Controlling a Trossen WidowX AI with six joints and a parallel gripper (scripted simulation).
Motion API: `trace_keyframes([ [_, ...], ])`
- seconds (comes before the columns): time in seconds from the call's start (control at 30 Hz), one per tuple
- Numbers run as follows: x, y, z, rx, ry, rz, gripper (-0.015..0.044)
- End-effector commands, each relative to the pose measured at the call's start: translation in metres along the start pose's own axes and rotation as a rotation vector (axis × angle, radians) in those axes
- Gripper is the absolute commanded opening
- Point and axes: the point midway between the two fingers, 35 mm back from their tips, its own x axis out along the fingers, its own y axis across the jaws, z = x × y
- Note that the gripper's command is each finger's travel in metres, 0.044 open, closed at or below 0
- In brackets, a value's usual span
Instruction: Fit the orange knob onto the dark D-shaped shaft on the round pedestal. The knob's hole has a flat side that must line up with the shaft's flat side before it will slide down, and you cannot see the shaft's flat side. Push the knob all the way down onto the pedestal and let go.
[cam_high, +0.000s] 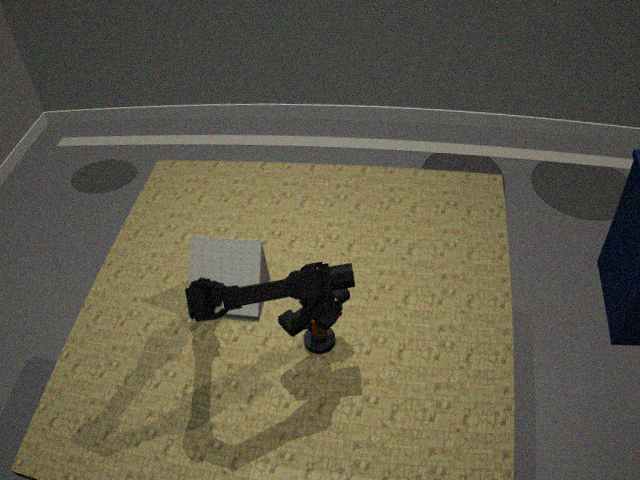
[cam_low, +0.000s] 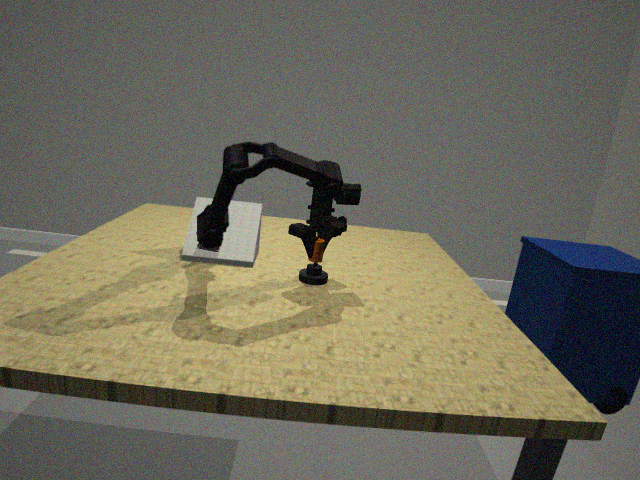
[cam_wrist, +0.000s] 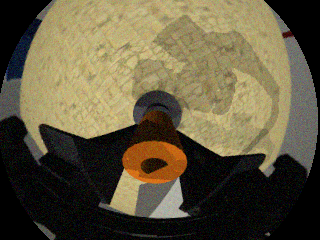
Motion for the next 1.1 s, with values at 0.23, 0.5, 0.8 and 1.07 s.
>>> trace_keyframes([
  [0.23, 0.0006, -0.0004, 0.0012, -0.002, -0.005, 0.000, 0.0000],
  [0.5, 0.0009, -0.0004, 0.0012, -0.026, -0.005, 0.000, 0.0000],
  [0.8, 0.0009, -0.0004, 0.0012, -0.026, -0.005, 0.000, 0.0000],
  [1.07, 0.0010, -0.0005, 0.0013, -0.008, -0.005, 0.000, 0.0000],
])
